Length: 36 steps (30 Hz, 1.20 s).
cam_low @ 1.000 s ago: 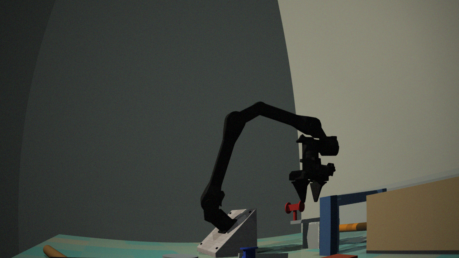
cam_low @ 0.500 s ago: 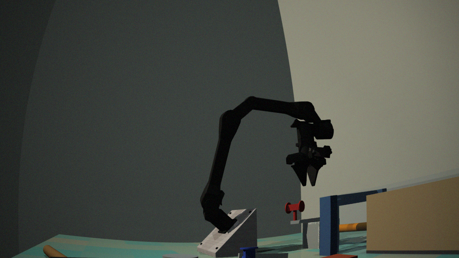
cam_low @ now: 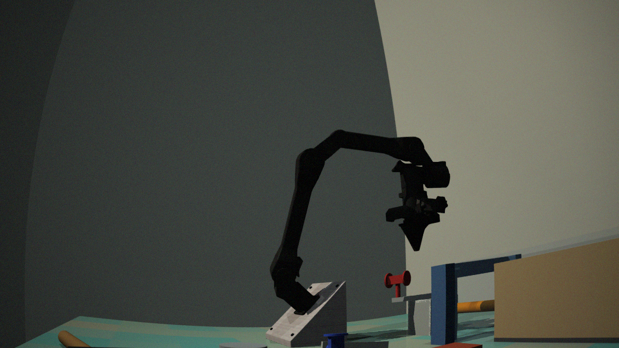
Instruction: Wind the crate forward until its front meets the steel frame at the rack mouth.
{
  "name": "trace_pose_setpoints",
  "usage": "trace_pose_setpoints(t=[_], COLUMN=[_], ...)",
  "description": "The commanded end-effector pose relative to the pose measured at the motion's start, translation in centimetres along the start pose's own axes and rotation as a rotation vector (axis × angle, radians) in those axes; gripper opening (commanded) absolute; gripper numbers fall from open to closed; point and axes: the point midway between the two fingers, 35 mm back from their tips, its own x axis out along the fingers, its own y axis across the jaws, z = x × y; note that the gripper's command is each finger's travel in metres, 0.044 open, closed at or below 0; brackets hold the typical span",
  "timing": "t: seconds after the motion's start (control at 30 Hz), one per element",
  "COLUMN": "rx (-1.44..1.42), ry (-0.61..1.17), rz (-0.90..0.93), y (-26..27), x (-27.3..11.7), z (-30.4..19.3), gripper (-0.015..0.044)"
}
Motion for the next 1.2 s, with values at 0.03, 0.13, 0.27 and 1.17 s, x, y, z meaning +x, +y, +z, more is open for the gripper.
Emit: trace_pose_setpoints(t=[0.03,0.13,0.27,1.17], rx=[-0.001,0.0,0.0,0.0], ry=[-0.003,0.001,0.008,0.008], rz=[0.003,-0.001,-0.007,-0.007], y=[0.04,0.02,0.0,0.0], x=[-0.07,-0.04,0.0,0.0], z=[0.03,0.02,0.0,0.0], gripper=[0.0,0.0,0.0,0.0])
